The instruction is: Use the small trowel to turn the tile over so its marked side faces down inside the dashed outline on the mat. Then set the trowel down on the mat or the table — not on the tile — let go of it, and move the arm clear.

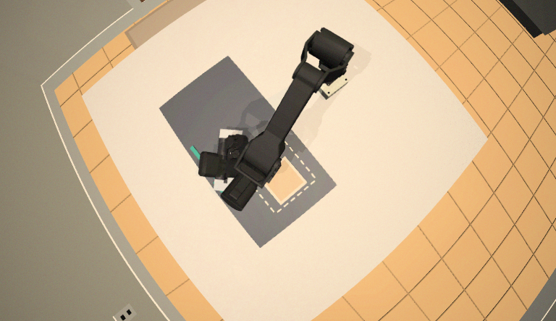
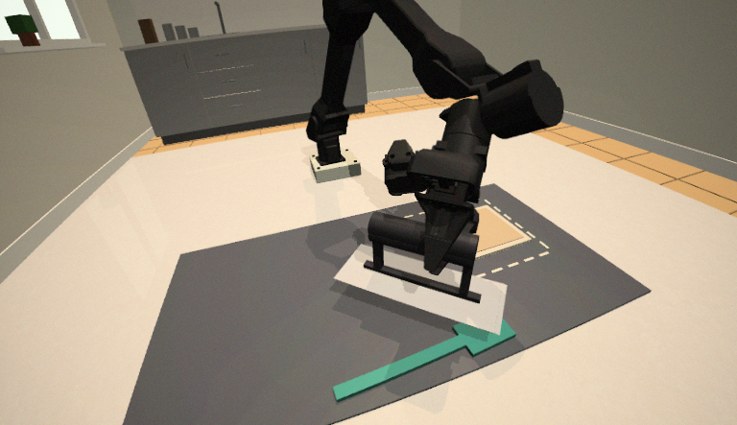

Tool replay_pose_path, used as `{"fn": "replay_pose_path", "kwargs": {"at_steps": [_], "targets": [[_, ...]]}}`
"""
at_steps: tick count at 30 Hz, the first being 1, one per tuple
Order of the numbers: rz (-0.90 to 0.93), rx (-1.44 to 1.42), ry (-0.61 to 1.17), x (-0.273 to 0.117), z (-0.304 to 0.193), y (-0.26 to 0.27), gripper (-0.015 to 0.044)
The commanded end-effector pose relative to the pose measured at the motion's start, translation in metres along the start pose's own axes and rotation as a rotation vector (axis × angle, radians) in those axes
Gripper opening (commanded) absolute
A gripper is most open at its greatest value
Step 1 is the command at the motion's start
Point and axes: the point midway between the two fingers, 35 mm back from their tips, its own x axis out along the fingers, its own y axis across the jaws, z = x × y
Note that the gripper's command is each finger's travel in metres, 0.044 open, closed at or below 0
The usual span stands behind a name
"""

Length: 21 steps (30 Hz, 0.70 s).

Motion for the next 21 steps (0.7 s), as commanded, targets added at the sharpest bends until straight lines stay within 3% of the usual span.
{"fn": "replay_pose_path", "kwargs": {"at_steps": [1,21], "targets": [[0.016,0.064,-0.050,0.012,0.026,0.019,0.0000],[0.021,0.333,-0.365,0.076,0.190,0.066,0.0000]]}}
